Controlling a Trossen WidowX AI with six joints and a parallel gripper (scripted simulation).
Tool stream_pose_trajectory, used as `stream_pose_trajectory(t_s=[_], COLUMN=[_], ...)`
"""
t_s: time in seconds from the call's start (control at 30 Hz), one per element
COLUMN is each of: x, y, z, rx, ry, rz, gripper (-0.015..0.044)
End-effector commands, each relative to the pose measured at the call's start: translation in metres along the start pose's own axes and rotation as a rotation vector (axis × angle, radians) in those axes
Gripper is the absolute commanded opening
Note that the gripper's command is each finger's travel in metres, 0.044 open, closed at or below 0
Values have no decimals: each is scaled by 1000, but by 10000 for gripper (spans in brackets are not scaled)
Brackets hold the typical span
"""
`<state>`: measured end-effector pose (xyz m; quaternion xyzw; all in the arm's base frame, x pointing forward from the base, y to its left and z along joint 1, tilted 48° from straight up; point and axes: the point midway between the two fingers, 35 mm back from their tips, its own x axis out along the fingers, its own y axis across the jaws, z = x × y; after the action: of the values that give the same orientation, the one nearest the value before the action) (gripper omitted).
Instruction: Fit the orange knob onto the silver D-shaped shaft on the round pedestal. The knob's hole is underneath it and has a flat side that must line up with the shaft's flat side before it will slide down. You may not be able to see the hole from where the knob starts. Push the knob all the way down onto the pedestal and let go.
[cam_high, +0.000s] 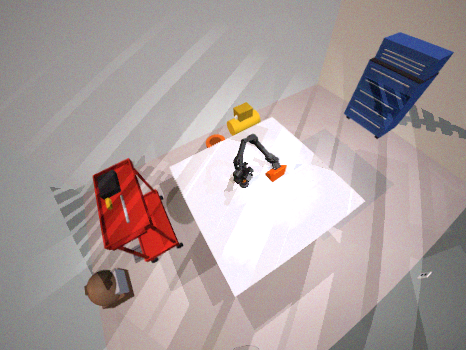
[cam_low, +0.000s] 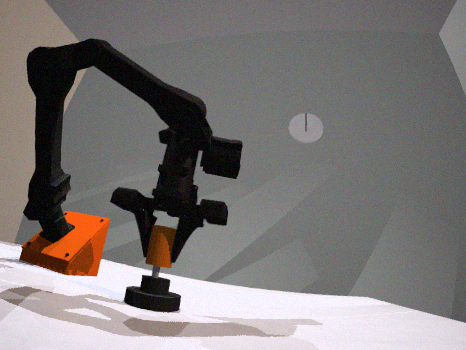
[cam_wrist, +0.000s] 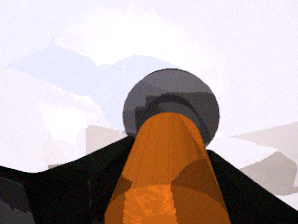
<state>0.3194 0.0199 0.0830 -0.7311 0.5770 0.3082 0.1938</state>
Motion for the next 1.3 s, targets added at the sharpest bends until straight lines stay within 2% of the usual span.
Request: stream_pose_trajectory(t_s=[0.0, 0.53, 0.77, 1.27], x=[1, -4, -4, 1], y=[-1, 0, -1, 0], z=[1, -1, 0, 0], rx=[-11, -20, -221, -221], ry=[-1, -1, 0, 0], rz=[-4, -4, -4, -4], gripper=[0, 0, 0, 0])
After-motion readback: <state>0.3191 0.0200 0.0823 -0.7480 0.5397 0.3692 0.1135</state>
